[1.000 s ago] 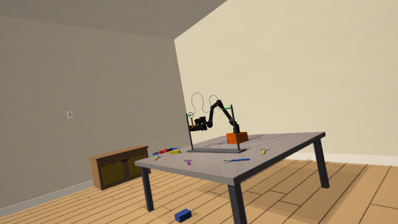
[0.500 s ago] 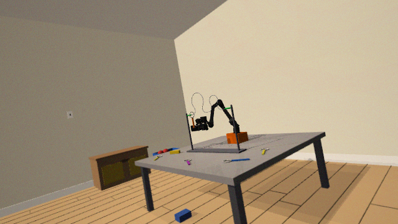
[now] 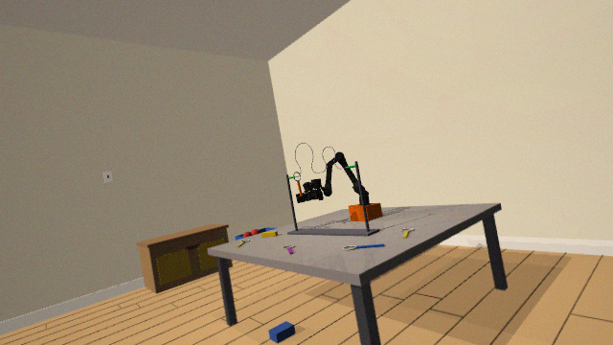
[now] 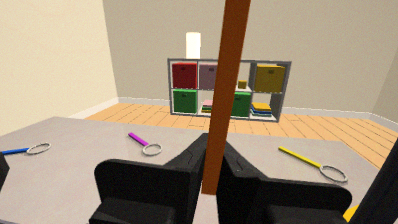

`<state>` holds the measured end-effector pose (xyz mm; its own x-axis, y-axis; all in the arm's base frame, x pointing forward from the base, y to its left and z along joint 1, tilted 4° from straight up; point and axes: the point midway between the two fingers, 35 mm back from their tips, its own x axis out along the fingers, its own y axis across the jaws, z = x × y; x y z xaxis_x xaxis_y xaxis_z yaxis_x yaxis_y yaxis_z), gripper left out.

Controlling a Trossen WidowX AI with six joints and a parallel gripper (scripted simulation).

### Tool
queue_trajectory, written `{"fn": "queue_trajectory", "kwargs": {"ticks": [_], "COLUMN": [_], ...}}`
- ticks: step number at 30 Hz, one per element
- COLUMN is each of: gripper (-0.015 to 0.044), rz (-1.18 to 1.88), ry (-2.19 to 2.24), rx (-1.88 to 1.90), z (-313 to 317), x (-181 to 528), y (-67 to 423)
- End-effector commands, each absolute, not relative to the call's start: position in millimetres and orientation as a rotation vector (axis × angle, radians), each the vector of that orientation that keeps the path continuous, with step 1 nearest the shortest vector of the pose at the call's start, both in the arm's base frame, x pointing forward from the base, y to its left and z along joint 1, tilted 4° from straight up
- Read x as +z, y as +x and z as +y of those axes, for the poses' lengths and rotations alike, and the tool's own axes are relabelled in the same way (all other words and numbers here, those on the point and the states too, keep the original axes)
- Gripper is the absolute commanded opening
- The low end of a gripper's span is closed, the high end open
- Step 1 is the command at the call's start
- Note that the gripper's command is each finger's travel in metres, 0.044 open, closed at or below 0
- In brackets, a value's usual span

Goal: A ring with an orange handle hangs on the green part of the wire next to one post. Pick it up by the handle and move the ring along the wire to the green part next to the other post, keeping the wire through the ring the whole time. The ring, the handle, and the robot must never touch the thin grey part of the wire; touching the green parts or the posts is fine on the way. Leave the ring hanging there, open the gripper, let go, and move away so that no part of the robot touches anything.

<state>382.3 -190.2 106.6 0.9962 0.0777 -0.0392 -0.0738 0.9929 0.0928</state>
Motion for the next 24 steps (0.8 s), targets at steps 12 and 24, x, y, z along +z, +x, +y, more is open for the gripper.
{"fn": "queue_trajectory", "kwargs": {"ticks": [12, 24], "gripper": [-0.015, -0.015], "rz": [0.047, 0.063], "ry": [0.318, 0.577], "rx": [0.068, 0.068], "z": [-145.4, -103.6], "x": [113.9, 134.1], "y": [379.7, 376.9]}}
